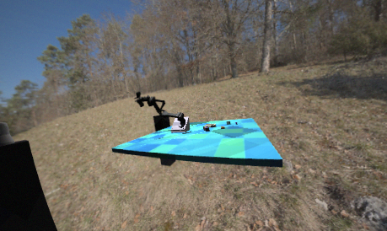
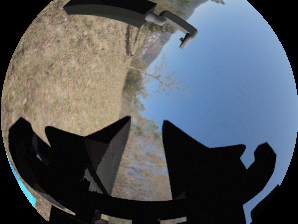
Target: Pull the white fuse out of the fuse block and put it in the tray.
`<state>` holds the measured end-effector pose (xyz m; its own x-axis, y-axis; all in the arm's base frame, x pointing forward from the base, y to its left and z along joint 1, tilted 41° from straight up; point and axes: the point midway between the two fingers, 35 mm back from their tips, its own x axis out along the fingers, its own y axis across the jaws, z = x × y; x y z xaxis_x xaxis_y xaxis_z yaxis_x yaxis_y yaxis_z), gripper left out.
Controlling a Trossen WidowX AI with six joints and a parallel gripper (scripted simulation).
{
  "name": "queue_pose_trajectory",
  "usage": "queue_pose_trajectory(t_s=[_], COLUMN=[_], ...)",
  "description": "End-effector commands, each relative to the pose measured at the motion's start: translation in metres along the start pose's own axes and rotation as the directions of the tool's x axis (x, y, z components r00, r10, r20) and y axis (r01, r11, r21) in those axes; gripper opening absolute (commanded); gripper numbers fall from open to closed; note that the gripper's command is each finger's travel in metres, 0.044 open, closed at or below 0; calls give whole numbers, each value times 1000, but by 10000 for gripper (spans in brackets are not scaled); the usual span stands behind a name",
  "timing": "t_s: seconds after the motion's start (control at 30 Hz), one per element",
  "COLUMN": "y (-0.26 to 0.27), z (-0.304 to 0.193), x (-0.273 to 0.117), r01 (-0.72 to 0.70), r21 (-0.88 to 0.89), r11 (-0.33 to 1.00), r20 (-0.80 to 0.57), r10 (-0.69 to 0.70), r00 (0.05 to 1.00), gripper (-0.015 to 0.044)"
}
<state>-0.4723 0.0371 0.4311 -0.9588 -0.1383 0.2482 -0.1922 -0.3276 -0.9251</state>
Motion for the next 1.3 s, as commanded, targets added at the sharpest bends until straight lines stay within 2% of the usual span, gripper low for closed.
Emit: queue_pose_trajectory(t_s=[0.0, 0.07, 0.1, 0.33, 0.57, 0.77, 0.93, 1.27], y=[-2, -21, -34, -117, -181, -231, -261, -283], z=[2, 15, 25, 91, 148, 195, 229, 261], x=[-1, -7, -12, -59, -124, -202, -279, -418], r01=[6, 58, 99, 376, 628, 809, 897, 868], r21=[-6, -49, -81, -257, -376, -417, -415, -389], r11=[1000, 997, 992, 890, 681, 414, 149, -309], r20=[4, 37, 62, 228, 376, 504, 593, 659], r10=[-6, -56, -94, -322, -507, -636, -704, -752], r00=[1000, 998, 994, 919, 775, 585, 391, 28], gripper=[134, 81, 74, 74, 74, 74, 74, 74])
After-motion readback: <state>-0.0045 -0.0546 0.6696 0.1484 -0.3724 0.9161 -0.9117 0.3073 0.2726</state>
